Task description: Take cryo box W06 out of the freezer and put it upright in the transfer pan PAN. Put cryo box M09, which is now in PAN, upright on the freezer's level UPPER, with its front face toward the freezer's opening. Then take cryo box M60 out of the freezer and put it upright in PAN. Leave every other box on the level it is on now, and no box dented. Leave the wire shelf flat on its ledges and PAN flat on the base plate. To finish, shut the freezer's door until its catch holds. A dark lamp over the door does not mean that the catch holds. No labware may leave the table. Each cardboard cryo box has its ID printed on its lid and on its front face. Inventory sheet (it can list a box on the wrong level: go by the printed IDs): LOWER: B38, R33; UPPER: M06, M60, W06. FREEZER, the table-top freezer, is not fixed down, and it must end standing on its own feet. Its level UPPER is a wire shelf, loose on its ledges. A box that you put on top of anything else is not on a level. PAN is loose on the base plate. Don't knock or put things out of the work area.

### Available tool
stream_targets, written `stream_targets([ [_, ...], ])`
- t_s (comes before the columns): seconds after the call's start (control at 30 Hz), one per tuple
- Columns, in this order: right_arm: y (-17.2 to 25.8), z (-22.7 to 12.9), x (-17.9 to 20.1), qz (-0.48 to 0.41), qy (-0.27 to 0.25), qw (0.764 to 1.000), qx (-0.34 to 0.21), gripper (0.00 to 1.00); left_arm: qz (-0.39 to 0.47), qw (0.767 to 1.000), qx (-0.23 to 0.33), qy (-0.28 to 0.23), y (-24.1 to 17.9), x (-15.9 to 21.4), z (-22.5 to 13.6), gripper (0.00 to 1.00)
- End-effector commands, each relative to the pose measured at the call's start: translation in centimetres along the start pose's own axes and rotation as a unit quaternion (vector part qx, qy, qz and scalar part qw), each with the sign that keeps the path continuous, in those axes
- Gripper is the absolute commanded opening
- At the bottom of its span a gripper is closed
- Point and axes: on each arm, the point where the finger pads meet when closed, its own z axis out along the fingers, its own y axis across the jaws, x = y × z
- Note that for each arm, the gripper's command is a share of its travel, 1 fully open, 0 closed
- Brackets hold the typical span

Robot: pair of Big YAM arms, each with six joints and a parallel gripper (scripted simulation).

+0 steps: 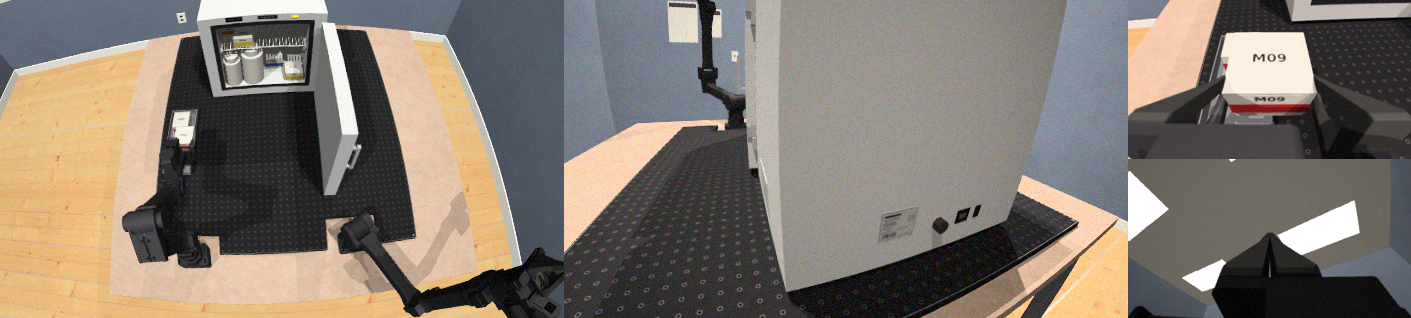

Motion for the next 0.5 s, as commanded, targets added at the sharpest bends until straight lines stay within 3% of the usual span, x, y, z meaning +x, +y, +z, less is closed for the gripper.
stream_targets([
  [0.0, 0.0, 0.3, 1.4, -0.005, 0.015, 1.000, -0.001, 0.00, -0.006, 1.000, 0.004, -0.031, -0.8, -4.1, 1.3, 0.77],
  [0.23, 0.0, 0.3, 1.4, -0.005, 0.015, 1.000, -0.001, 0.00, -0.011, 1.000, 0.001, -0.018, -2.1, -4.3, 2.1, 0.77],
  [0.47, 0.0, 0.3, 1.4, -0.005, 0.015, 1.000, -0.001, 0.00, -0.012, 0.999, 0.001, -0.033, -4.0, -6.9, 2.2, 0.77],
])
